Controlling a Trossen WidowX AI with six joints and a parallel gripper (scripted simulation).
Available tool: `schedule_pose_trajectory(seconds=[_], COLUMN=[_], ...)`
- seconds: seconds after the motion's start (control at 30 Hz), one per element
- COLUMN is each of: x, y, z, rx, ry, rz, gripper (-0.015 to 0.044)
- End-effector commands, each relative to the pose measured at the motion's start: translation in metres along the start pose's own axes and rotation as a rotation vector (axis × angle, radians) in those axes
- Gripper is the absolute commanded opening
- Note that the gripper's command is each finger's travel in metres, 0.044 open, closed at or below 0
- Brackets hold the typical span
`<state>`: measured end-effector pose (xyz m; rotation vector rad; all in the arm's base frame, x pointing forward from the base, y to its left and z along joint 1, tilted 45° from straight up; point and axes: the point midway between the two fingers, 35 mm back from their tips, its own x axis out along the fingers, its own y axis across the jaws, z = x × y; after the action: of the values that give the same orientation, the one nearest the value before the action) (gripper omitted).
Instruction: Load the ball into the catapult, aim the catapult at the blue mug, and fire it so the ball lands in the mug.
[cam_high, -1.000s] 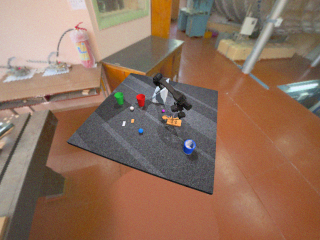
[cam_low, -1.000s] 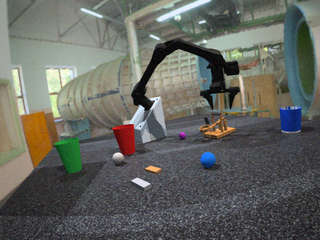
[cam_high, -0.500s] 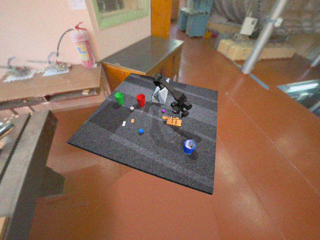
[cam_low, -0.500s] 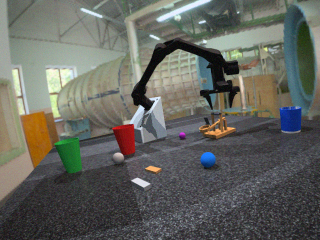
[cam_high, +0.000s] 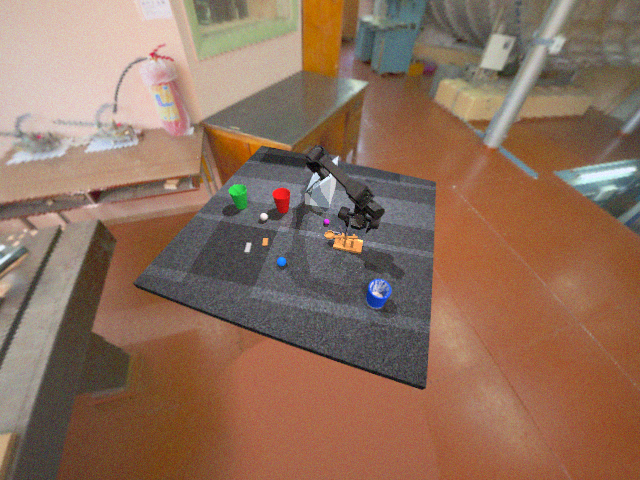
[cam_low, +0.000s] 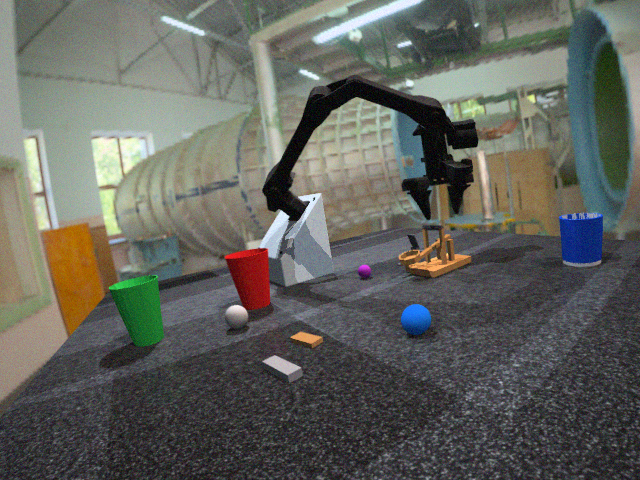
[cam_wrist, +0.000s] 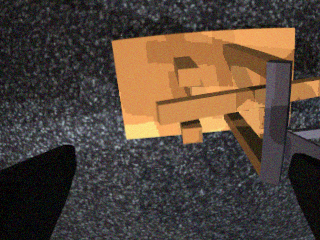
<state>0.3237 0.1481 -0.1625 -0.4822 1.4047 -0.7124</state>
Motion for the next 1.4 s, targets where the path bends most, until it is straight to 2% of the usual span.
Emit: schedule_pose_trajectory(seconds=[0.0, 1.37], x=[-0.0017, -0.0086], y=[-0.0002, 0.0002], z=[0.0011, 0.002], rx=[-0.123, -1.54], ry=[-0.005, -0.016], rz=[0.0, -0.007], gripper=[0.044, 0.044])
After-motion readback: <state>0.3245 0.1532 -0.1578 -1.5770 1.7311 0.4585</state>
